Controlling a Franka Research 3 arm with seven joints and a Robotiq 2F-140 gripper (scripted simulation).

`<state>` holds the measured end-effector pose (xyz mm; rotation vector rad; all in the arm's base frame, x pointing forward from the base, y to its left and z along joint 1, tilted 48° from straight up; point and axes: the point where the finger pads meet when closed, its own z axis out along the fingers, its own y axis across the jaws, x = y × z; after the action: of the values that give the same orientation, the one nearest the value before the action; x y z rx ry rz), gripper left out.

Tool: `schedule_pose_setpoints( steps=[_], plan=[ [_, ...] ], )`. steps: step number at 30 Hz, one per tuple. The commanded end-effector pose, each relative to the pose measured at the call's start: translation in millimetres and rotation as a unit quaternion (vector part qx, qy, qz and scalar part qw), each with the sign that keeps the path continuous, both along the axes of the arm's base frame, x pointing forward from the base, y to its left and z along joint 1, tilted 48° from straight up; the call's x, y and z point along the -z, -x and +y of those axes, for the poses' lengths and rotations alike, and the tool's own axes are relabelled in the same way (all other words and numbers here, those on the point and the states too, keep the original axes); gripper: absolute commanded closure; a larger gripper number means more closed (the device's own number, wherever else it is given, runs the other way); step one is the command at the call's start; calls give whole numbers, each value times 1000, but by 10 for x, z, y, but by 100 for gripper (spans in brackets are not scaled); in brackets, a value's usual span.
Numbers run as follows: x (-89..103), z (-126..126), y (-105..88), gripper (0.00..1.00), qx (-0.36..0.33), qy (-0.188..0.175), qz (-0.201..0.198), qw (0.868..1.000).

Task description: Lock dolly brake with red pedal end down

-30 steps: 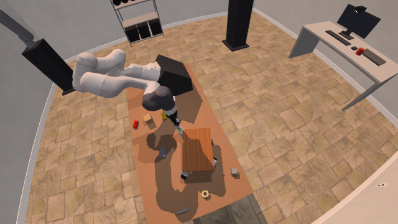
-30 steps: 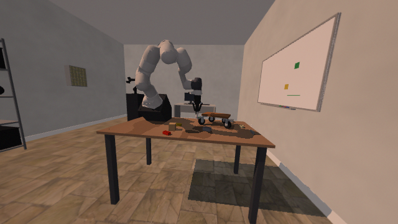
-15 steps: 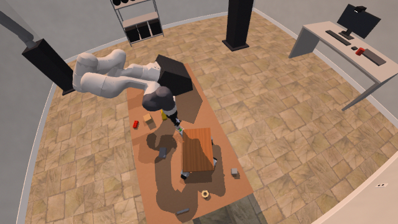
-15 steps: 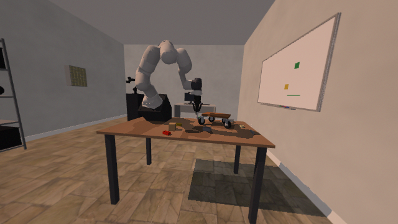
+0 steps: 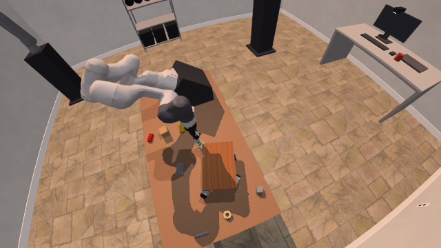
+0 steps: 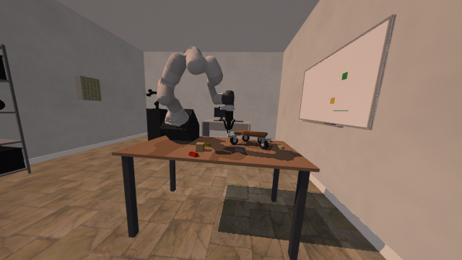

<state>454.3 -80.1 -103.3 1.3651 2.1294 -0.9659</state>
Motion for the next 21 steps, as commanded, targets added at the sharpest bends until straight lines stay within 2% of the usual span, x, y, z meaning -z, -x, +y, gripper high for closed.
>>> schedule_pose_setpoints(
  steps=[1, 13, 21],
  plan=[
    [26, -39, 3, 100, 2, 0, -1, 1000],
    [25, -38, 3, 100, 2, 0, -1, 1000],
    [-131, 138, 0, 100, 2, 0, -1, 1000]
  ],
)
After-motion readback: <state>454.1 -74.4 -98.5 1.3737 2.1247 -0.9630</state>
